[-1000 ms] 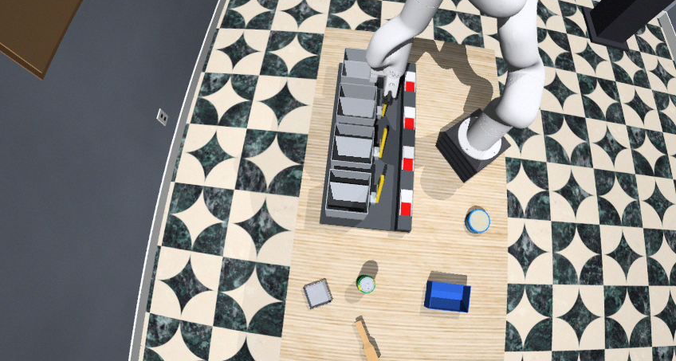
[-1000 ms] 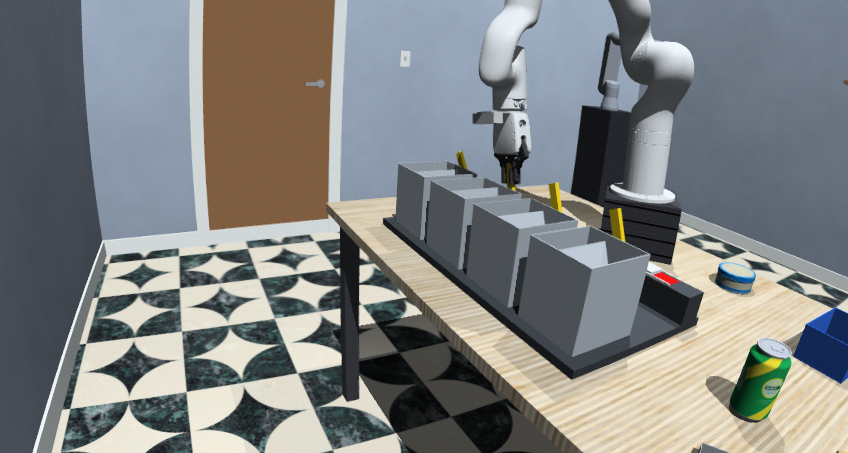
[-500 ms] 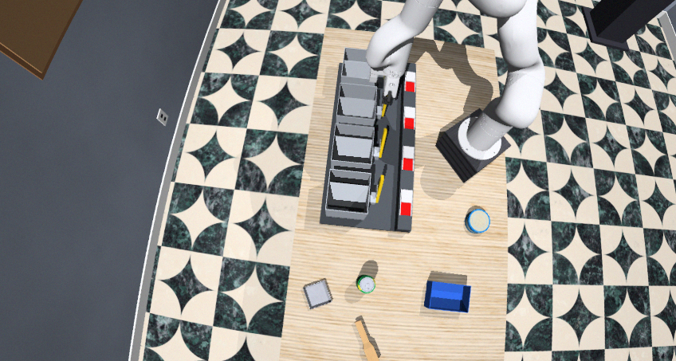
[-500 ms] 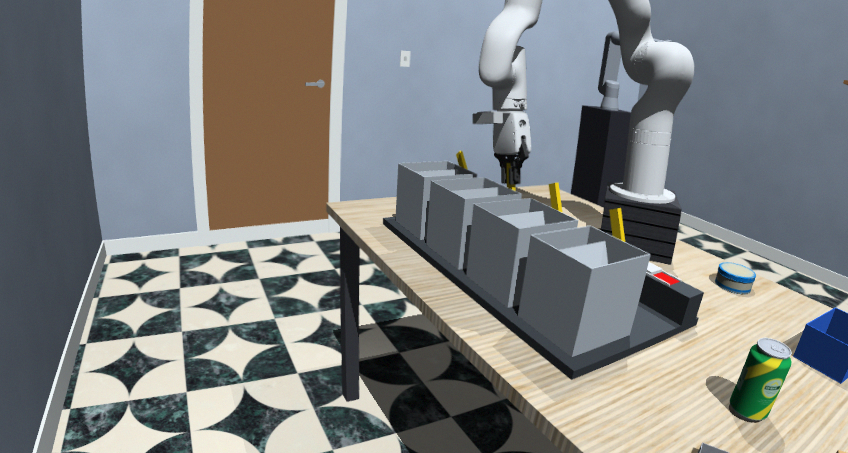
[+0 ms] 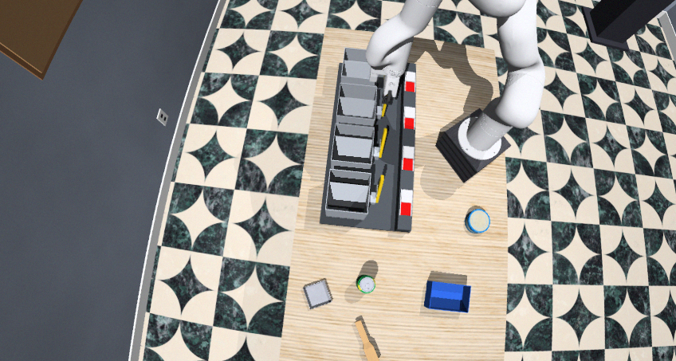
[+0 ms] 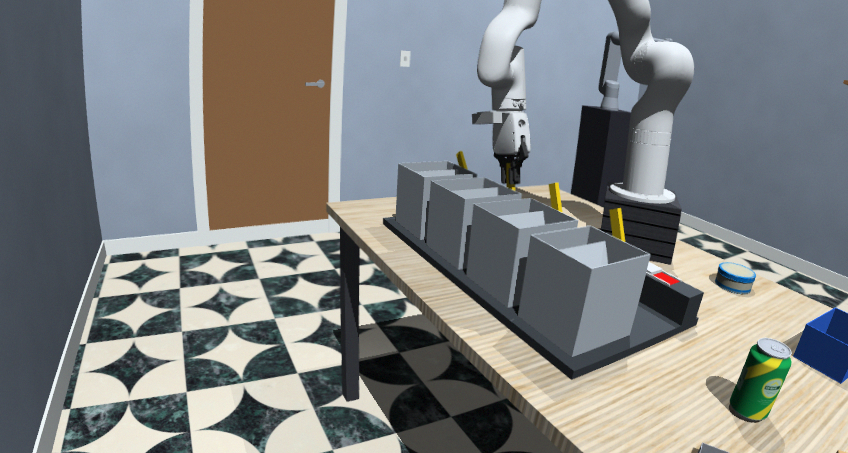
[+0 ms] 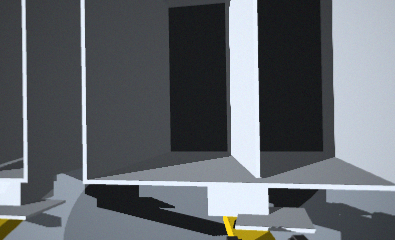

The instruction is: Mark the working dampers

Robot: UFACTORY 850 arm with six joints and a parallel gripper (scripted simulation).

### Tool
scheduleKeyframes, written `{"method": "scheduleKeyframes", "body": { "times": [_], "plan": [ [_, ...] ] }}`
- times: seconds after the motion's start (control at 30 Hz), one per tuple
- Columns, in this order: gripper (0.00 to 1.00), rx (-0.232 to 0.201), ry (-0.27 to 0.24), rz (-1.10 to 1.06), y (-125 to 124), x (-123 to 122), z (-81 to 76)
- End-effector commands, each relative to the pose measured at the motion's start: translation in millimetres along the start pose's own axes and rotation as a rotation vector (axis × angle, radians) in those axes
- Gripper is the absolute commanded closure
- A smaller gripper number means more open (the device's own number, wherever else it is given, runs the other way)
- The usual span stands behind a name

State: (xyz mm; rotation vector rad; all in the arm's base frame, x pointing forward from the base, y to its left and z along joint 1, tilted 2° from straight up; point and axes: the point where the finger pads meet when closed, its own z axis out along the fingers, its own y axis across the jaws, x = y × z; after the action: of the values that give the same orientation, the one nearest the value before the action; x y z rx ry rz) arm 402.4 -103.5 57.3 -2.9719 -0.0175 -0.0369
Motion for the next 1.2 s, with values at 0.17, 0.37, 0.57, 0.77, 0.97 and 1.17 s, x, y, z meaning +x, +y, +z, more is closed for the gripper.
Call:
{"method": "scheduleKeyframes", "body": {
  "times": [0.17,0.37,0.57,0.77,0.97,1.17],
  "plan": [
    [0.81,0.015,0.002,0.000,1.7,0.6,-0.4],
    [0.81,0.037,0.002,0.000,3.9,0.6,-0.3],
    [0.81,0.070,0.002,0.000,7.2,0.6,-0.2],
    [0.81,0.099,0.002,0.000,10.1,0.6,0.1],
    [0.81,0.154,0.002,0.000,15.6,0.6,0.8],
    [0.81,0.203,0.002,0.000,20.4,0.6,1.6]
  ]
}}
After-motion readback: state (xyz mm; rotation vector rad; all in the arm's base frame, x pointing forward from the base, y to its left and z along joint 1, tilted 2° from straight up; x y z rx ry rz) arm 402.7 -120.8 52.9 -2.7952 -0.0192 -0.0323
